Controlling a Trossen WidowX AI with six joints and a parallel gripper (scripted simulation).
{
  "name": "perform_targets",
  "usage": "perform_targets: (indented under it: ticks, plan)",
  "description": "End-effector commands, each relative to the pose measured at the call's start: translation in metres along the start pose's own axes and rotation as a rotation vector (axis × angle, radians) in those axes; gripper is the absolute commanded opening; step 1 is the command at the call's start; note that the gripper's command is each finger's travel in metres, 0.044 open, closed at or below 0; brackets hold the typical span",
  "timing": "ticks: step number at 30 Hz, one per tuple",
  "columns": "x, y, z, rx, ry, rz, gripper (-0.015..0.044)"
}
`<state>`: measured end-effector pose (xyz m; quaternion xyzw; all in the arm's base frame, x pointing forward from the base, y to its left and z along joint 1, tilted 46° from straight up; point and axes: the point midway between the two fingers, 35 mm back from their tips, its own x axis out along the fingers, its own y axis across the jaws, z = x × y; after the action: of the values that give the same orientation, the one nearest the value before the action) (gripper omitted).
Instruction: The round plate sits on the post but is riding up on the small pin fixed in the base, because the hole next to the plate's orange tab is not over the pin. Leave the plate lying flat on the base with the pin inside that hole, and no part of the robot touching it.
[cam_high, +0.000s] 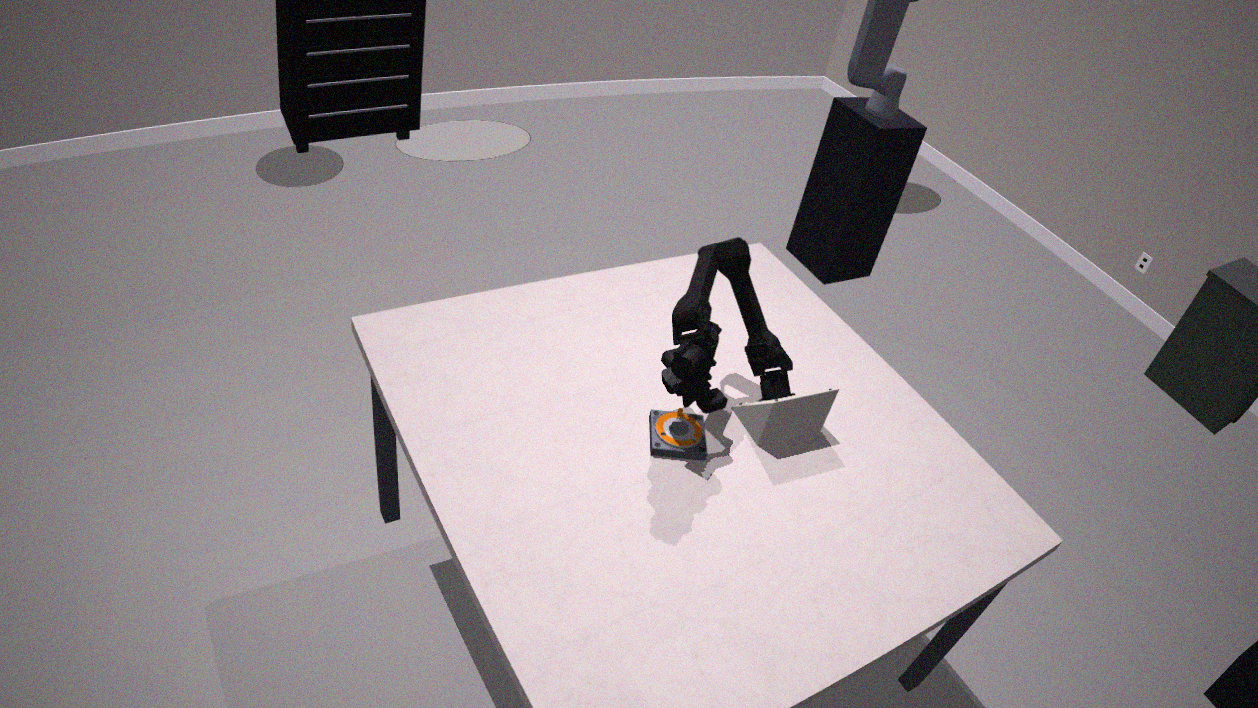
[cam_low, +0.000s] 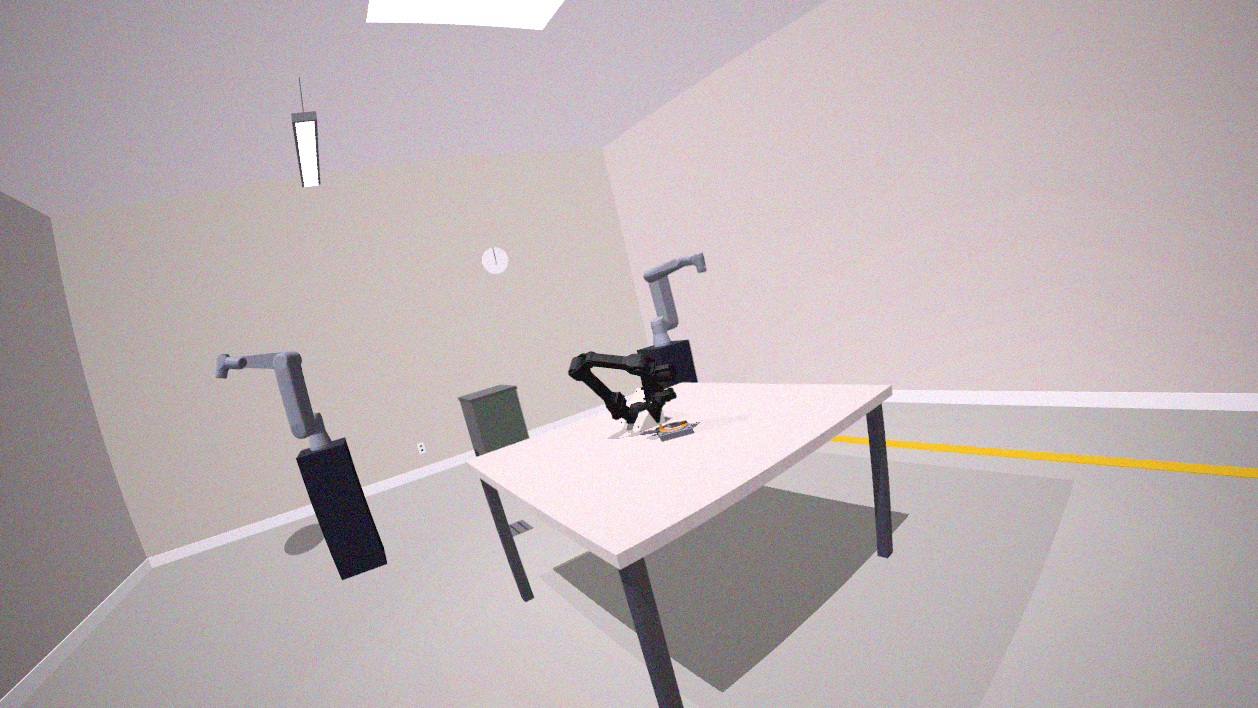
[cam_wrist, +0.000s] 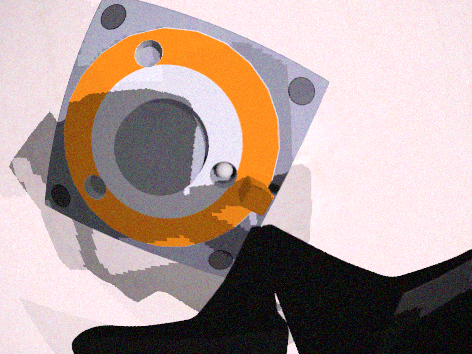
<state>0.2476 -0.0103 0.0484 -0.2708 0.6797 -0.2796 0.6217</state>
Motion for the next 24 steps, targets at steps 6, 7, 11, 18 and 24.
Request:
perform_targets:
  ticks: [6,7,11,18,24]
  plan:
    - [-0.038,0.000,0.001,0.005,-0.007,0.006,0.0000]
    - [-0.040,0.000,0.001,0.005,-0.007,0.006,0.0000]
    - [-0.033,0.000,0.001,-0.001,-0.010,0.003,0.0000]
    - [-0.033,0.000,0.001,-0.001,-0.010,0.003,0.0000]
    - [-0.033,0.000,0.001,-0.001,-0.010,0.003,0.0000]
